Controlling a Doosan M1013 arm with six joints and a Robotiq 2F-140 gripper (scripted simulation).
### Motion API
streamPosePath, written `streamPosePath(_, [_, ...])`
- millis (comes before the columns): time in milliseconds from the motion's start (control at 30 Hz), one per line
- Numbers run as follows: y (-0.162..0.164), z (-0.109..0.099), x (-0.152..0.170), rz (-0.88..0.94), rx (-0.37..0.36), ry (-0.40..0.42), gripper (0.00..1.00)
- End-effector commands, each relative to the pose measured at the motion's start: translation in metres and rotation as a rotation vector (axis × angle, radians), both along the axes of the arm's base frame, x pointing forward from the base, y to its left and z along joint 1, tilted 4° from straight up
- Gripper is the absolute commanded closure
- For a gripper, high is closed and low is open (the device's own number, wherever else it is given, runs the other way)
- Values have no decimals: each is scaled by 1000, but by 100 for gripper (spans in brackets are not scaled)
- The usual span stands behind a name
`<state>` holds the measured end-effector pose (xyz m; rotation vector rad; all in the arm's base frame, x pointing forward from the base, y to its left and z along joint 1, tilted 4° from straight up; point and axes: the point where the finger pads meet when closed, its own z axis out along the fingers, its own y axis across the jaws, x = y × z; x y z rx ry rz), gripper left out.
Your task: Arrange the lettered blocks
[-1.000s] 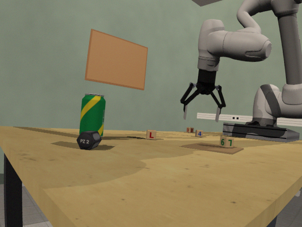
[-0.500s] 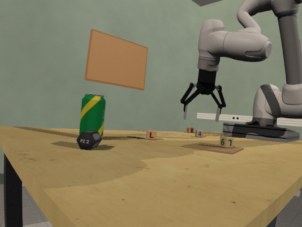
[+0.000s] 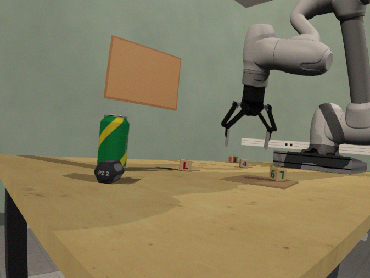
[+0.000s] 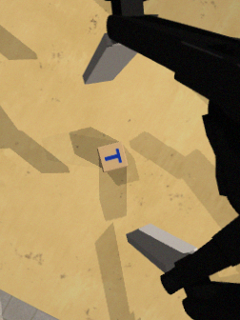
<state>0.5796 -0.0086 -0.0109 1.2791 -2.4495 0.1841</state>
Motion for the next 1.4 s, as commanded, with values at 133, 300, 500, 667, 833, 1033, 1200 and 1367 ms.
streamPosePath(133, [-3,1,-1,-6,-2,-7,0])
streamPosePath(300, [-3,1,-1,-6,-2,-7,0])
streamPosePath(500, [-29,3,-11,2,-2,-7,0])
streamPosePath(667, [-105,7,-51,1,-3,-9,0])
streamPosePath(833, [-163,9,-95,1,-3,-7,0])
streamPosePath(1033, [-199,11,-130,3,-2,-5,0])
streamPosePath(1200, [-202,11,-135,3,-2,-5,0])
streamPosePath(1367, [-202,10,-134,1,-1,-5,0])
